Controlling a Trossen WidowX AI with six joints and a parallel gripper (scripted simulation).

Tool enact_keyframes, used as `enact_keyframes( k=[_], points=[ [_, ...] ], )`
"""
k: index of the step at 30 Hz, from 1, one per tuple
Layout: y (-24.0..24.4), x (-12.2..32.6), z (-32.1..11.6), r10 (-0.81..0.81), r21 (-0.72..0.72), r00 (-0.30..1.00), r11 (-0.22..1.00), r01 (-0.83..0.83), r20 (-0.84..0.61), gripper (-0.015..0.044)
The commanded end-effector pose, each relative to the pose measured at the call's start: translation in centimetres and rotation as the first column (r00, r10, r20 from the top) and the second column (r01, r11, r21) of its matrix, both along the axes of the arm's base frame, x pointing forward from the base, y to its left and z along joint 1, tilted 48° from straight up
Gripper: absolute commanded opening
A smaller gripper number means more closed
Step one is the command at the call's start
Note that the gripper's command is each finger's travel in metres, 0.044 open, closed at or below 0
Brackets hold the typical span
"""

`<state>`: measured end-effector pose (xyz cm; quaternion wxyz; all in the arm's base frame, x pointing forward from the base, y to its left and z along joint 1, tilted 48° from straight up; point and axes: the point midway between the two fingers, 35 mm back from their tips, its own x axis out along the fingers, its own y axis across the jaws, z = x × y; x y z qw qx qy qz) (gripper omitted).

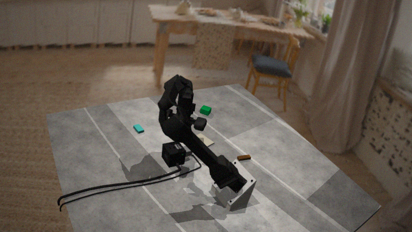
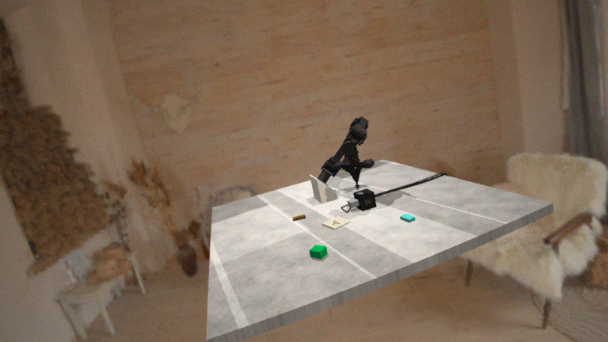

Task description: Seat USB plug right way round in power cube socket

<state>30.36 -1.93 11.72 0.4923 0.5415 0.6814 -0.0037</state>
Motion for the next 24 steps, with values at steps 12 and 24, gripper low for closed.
enact_keyframes(
  k=[12, 24],
  points=[
    [-0.01, 0.01, -0.02, -0.247, -0.010, 0.929, 0.967, 0.254, -0.275, 0.0000],
    [-0.01, 0.01, -0.02, -0.420, -0.070, 0.770, 0.893, 0.444, -0.480, 0.0000]
  ],
)
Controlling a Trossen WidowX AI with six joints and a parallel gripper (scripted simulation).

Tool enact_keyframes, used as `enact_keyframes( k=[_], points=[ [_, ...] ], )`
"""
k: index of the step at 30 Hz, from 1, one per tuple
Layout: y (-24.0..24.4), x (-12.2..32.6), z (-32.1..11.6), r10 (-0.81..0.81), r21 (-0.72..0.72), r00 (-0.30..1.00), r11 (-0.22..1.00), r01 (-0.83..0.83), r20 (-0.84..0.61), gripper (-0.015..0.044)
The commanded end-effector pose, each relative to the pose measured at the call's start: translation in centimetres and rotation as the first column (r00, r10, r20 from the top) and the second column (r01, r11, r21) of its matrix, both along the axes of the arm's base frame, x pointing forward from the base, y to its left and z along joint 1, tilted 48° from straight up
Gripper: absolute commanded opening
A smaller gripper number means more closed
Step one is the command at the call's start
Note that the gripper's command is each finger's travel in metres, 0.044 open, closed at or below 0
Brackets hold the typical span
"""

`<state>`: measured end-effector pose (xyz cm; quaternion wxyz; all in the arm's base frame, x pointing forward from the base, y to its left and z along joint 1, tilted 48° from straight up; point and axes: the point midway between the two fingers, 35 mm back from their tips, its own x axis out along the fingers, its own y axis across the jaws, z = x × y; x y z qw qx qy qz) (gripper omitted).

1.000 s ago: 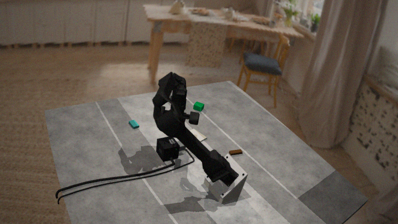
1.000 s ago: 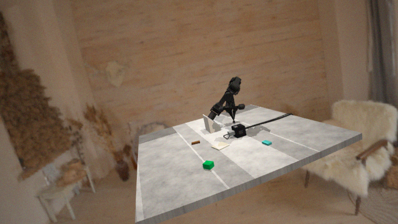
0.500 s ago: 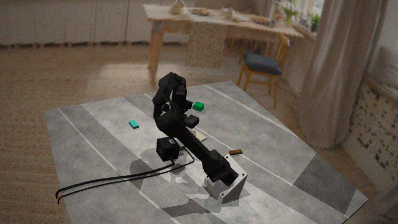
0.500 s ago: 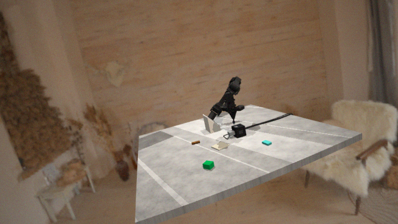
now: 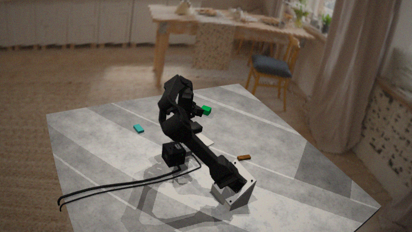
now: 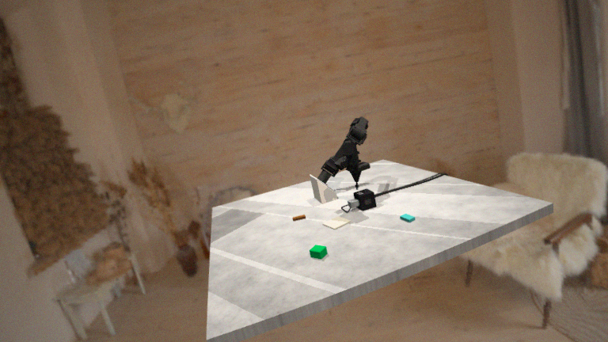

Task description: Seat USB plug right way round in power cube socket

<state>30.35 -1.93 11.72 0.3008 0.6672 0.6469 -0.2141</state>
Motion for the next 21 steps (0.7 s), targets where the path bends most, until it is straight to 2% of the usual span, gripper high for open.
enact_keyframes(
  k=[1, 6, 21],
  points=[
    [-0.01, 0.01, -0.02, -0.062, 0.003, 0.996, 0.998, 0.062, -0.067, 0.0000],
    [-0.01, 0.01, -0.02, -0.137, 0.003, 0.979, 0.990, 0.139, -0.150, 0.0000],
    [0.02, 0.04, -0.01, -0.136, 0.005, 0.980, 0.990, 0.138, -0.148, 0.0000]
  ],
)
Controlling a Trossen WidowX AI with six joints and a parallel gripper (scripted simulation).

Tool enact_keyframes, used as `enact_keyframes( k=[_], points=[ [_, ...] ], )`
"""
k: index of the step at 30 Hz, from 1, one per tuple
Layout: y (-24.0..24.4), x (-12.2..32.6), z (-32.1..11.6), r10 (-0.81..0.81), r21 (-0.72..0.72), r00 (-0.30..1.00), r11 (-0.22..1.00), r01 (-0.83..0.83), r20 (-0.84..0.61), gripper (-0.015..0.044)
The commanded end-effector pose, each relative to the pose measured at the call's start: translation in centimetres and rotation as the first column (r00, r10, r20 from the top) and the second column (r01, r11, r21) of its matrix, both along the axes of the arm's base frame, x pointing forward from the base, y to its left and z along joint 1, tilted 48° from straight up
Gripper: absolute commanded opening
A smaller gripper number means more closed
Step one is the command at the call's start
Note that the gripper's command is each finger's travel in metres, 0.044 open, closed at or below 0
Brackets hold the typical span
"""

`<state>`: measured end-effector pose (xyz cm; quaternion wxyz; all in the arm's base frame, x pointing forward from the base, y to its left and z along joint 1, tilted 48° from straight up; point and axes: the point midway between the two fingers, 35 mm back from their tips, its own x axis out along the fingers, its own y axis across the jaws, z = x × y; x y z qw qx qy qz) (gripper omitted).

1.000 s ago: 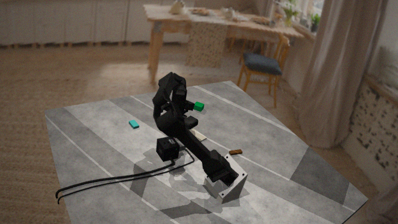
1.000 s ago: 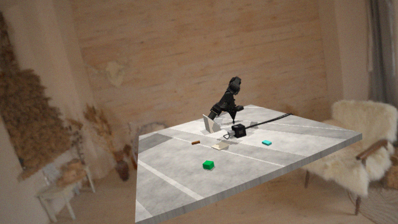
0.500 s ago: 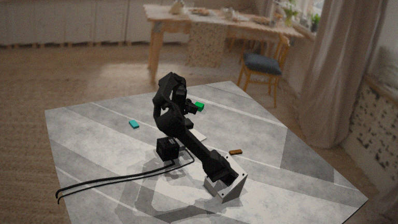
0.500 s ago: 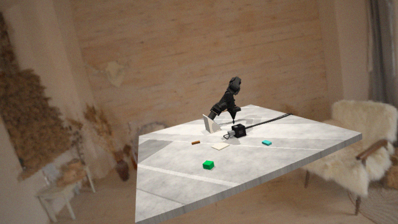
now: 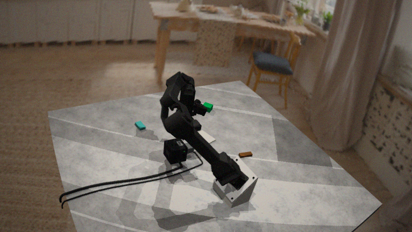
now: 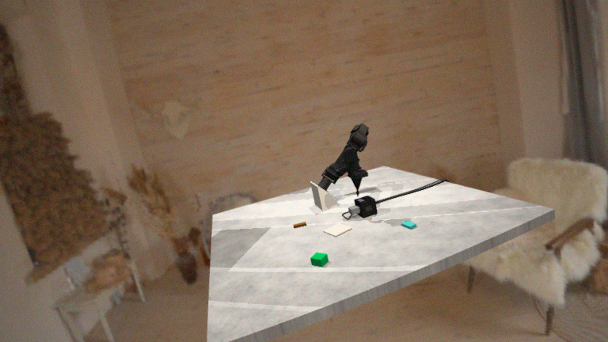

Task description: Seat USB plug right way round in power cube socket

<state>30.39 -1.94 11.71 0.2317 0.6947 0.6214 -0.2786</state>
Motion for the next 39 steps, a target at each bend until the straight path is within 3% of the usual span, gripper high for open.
enact_keyframes(
  k=[1, 39],
  points=[
    [0.04, 0.01, -0.01, 0.001, 0.002, 1.000, 1.000, -0.001, 0.001, 0.0000],
    [0.49, 0.14, -0.16, 0.010, 0.023, 1.000, 1.000, -0.011, 0.015, 0.0000]
  ],
)
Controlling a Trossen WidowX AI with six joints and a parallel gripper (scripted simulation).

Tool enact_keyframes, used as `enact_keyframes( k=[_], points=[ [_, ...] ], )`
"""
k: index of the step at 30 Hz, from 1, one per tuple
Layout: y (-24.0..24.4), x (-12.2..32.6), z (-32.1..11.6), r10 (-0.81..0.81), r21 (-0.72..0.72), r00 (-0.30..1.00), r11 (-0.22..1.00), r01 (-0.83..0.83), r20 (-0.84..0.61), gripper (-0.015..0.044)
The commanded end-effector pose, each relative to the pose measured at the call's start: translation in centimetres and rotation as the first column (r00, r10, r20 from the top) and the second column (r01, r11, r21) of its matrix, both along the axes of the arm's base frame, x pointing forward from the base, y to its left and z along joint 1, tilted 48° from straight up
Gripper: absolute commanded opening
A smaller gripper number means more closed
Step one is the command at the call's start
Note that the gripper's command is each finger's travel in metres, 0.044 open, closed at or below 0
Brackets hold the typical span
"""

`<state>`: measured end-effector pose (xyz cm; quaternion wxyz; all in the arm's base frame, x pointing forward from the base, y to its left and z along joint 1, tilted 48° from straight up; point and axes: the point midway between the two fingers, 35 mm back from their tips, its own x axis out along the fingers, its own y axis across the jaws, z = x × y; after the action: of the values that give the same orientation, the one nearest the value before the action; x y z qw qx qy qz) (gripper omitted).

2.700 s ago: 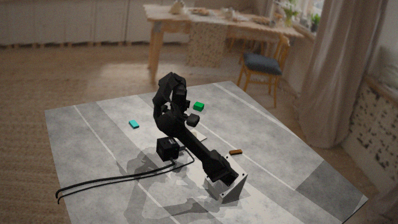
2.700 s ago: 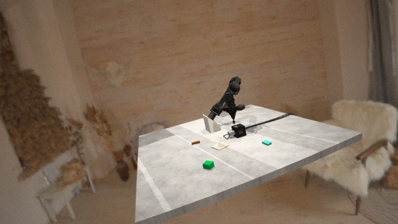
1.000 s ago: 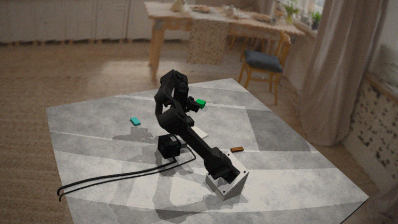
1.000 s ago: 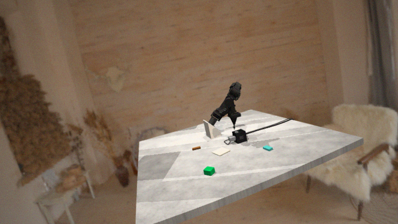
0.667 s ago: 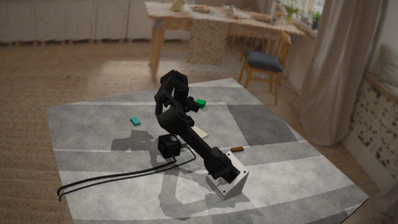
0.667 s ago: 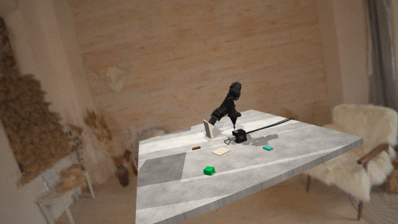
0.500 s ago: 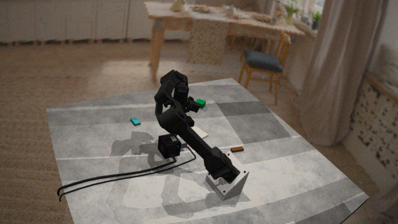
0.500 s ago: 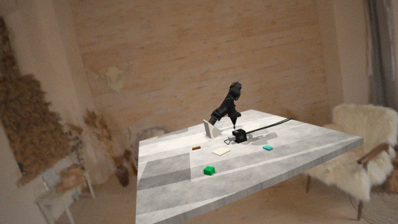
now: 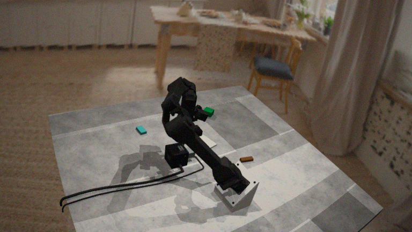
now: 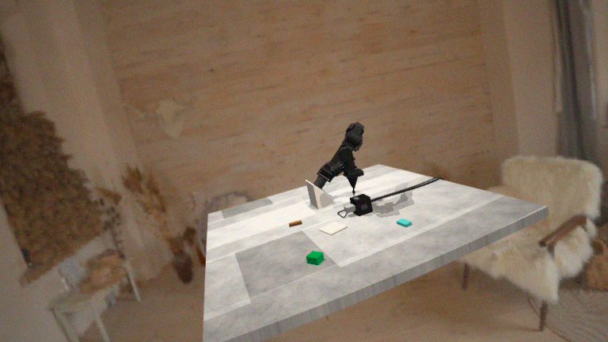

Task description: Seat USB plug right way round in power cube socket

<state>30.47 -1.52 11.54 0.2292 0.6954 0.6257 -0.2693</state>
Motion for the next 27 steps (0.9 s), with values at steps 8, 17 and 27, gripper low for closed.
enact_keyframes(
  k=[8, 17, 27],
  points=[
    [0.17, 0.08, -0.03, 0.004, 0.010, 1.000, 1.000, -0.004, 0.010, 0.0000],
    [0.28, 0.12, -0.06, 0.007, 0.015, 1.000, 1.000, -0.007, 0.013, 0.0000],
    [0.39, 0.15, -0.10, 0.009, 0.020, 1.000, 1.000, -0.010, 0.017, 0.0000]
  ],
)
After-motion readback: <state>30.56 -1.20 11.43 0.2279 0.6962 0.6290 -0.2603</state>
